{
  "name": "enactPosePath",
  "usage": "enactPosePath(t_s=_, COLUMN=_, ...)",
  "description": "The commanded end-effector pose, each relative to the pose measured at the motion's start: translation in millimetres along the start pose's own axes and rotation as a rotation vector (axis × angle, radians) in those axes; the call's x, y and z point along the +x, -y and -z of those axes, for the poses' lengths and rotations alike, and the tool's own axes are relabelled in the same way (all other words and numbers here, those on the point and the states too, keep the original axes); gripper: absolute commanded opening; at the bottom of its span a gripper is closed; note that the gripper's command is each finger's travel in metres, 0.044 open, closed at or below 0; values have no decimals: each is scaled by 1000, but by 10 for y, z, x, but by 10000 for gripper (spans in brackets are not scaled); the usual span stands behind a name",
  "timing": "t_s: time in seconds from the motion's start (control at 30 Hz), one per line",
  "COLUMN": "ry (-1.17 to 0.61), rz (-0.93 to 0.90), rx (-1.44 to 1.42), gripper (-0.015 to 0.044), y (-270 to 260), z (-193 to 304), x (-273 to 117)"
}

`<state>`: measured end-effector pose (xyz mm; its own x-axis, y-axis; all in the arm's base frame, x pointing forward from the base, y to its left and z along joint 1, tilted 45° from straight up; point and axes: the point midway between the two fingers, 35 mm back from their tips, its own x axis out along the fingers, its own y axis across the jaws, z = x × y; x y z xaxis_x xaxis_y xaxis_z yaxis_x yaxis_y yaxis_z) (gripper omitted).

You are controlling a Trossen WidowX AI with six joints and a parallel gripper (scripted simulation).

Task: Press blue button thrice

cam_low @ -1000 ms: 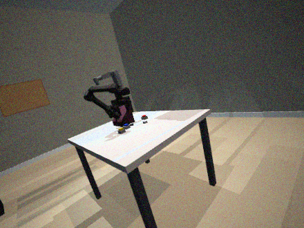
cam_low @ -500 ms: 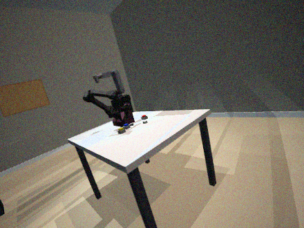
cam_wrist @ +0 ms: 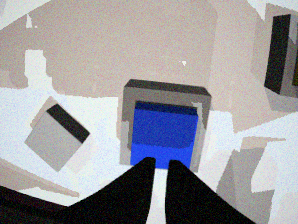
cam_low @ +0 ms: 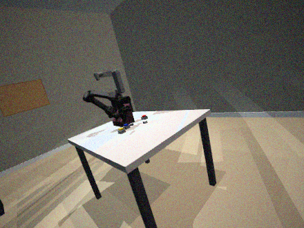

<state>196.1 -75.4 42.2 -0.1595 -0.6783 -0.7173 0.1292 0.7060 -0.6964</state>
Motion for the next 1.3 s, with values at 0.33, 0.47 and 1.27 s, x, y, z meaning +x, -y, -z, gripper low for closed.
enactPosePath(t_s=0.33, ry=4, rz=2, rx=-4, gripper=20, y=1, z=-10, x=127)
enactPosePath(t_s=0.47, ry=4, rz=2, rx=-4, gripper=20, y=2, z=-11, x=191)
enactPosePath(t_s=1.27, ry=4, rz=4, rx=-4, gripper=20, y=7, z=-4, x=341)
